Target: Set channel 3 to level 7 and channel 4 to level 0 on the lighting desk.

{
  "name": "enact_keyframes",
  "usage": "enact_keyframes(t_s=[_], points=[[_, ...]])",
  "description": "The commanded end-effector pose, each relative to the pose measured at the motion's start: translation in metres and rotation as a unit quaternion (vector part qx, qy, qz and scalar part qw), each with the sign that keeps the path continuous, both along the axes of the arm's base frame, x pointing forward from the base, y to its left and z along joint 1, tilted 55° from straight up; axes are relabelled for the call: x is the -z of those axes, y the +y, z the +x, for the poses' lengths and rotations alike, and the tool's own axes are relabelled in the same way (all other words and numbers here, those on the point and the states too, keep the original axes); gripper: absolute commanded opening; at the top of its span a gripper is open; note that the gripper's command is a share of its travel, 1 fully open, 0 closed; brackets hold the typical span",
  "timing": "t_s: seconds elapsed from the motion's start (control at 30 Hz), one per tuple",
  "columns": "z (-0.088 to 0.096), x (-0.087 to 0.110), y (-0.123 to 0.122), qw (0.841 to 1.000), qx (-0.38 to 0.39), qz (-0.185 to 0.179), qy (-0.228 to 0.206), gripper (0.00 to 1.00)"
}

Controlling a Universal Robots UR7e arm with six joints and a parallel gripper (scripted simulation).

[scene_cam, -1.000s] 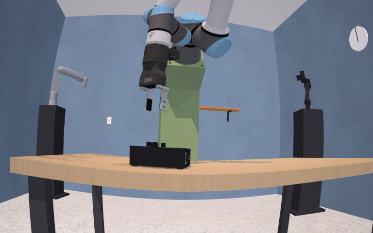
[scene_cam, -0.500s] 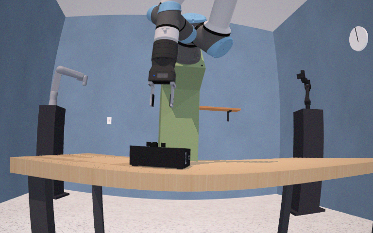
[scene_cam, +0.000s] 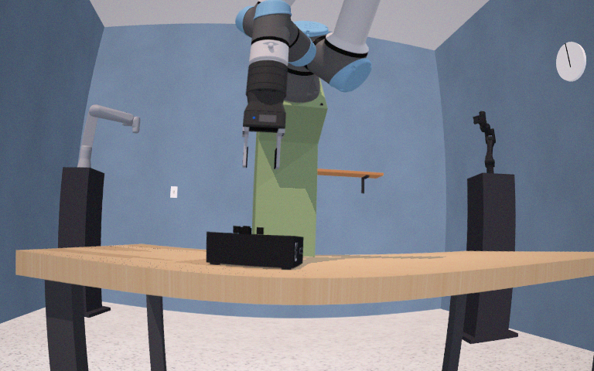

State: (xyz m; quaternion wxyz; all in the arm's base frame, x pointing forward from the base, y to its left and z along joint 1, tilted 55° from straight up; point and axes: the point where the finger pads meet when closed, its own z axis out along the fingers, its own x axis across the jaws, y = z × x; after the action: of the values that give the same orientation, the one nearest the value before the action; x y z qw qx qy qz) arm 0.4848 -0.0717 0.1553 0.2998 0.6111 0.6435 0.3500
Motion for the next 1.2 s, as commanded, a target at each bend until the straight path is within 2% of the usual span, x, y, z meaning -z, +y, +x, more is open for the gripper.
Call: enact_keyframes(t_s=[0.0,0.43,0.7,0.83,0.97,1.17], points=[[0.000,-0.001,0.001,1.000,-0.007,-0.006,-0.001,1.00],[0.000,-0.001,0.001,1.000,-0.008,-0.007,-0.001,1.00],[0.002,0.001,-0.001,0.999,-0.021,-0.026,-0.003,1.00],[0.005,0.006,-0.005,0.997,-0.044,-0.059,-0.006,1.00],[0.010,0.013,-0.011,0.991,-0.079,-0.108,-0.011,1.00],[0.020,0.026,-0.021,0.967,-0.148,-0.205,-0.021,1.00]])
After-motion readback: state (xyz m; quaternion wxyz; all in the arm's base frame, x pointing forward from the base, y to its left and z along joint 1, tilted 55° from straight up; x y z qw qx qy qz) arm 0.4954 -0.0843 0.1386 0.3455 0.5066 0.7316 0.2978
